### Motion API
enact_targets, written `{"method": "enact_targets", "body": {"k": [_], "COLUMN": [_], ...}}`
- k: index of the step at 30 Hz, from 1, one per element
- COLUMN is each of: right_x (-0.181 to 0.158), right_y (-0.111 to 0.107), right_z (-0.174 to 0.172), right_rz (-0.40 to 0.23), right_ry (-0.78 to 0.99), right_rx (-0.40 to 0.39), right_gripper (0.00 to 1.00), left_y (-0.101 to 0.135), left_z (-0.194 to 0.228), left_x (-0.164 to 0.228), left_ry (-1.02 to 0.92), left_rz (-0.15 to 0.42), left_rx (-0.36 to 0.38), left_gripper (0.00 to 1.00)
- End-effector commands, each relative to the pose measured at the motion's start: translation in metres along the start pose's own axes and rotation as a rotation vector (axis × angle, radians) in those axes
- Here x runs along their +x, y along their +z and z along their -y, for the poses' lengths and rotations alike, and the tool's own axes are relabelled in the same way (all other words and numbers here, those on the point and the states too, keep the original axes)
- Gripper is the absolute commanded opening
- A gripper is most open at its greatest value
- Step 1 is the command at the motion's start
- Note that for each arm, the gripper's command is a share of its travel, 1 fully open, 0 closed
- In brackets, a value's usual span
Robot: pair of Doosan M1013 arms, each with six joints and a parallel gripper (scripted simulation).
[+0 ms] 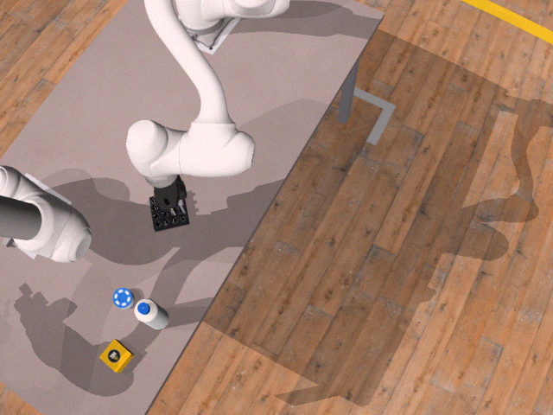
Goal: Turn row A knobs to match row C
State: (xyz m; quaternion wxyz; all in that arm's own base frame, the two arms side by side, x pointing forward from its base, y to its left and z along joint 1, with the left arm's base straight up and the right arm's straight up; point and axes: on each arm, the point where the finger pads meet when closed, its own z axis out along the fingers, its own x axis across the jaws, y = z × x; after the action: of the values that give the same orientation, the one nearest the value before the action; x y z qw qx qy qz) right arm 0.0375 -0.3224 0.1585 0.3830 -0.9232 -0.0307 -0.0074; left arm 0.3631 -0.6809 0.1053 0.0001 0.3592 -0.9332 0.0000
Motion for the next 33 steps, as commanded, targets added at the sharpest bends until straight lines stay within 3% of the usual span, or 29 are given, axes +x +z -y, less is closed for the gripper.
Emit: {"method": "enact_targets", "body": {"k": [1, 33], "right_x": [0.0, 0.0], "right_y": [0.0, 0.0], "right_z": [0.0, 0.0], "right_rz": [0.0, 0.0], "right_ry": [0.0, 0.0], "right_rx": [-0.001, -0.001], "right_gripper": [1.0, 1.0], "left_y": [-0.001, 0.019], "left_z": [0.0, 0.001], "left_x": [0.0, 0.0], "left_ry": [0.0, 0.0], "left_rz": [0.0, 0.0], "left_rx": [0.002, 0.002], "left_gripper": [0.46, 0.46]}}
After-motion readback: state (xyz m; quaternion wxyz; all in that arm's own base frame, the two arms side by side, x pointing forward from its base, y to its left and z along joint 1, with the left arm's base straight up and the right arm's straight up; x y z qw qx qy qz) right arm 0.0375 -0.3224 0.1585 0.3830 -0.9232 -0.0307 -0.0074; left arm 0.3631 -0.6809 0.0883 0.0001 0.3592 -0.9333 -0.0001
